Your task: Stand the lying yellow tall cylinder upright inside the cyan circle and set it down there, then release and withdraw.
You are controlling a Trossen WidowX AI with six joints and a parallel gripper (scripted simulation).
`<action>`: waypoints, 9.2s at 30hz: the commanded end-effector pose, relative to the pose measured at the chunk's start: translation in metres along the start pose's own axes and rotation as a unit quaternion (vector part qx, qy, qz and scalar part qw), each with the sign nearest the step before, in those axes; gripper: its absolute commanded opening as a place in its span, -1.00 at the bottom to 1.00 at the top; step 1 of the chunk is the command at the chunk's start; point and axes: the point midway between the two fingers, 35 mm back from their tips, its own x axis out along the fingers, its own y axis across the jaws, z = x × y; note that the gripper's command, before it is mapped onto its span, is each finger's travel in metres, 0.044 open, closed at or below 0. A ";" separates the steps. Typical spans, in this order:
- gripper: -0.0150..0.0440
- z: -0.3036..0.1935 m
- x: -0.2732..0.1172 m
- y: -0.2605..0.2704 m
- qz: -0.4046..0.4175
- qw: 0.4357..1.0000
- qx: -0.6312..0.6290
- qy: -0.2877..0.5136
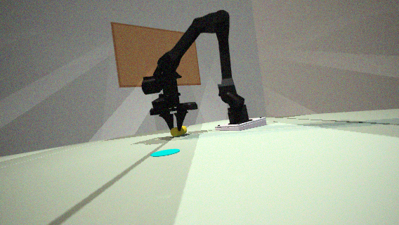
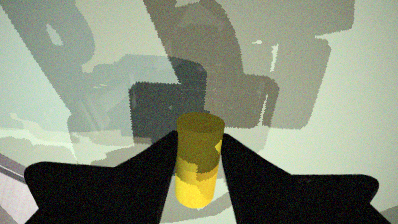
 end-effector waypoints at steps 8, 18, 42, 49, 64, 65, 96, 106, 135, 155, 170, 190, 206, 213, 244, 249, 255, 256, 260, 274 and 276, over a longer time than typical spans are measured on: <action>-0.14 0.002 -0.027 -0.004 0.002 1.000 0.001 -0.002; -0.14 0.002 -0.059 -0.006 0.001 1.000 0.001 -0.002; -0.14 0.013 -0.111 -0.001 0.003 1.000 -0.014 -0.002; -0.14 0.030 -0.113 -0.001 0.004 0.999 -0.032 -0.003; -0.14 0.067 -0.117 0.002 0.005 0.997 -0.072 -0.004; -0.14 0.070 -0.117 0.002 0.005 0.997 -0.075 -0.004; -0.14 0.148 -0.125 0.030 0.007 0.988 -0.157 -0.007; -0.14 0.173 -0.127 0.045 0.007 0.983 -0.183 -0.008; -0.14 0.237 -0.133 0.106 0.006 0.966 -0.259 -0.012; -0.14 0.271 -0.137 0.161 0.005 0.951 -0.309 -0.017; -0.14 0.281 -0.128 0.163 0.021 0.955 -0.289 -0.055; -0.14 0.296 -0.116 0.161 0.049 0.958 -0.254 -0.122; -0.14 0.307 -0.109 0.158 0.069 0.955 -0.229 -0.175; -0.14 0.311 -0.107 0.156 0.078 0.952 -0.219 -0.198; -0.14 0.324 -0.100 0.149 0.113 0.930 -0.183 -0.297; -0.14 0.326 -0.100 0.148 0.118 0.926 -0.178 -0.312; -0.14 0.327 -0.099 0.146 0.124 0.919 -0.173 -0.331; -0.14 0.327 -0.099 0.146 0.125 0.918 -0.172 -0.334; -0.14 0.328 -0.099 0.145 0.129 0.914 -0.169 -0.346; -0.14 0.329 -0.100 0.141 0.142 0.897 -0.161 -0.387; -0.14 0.329 -0.100 0.140 0.144 0.894 -0.160 -0.393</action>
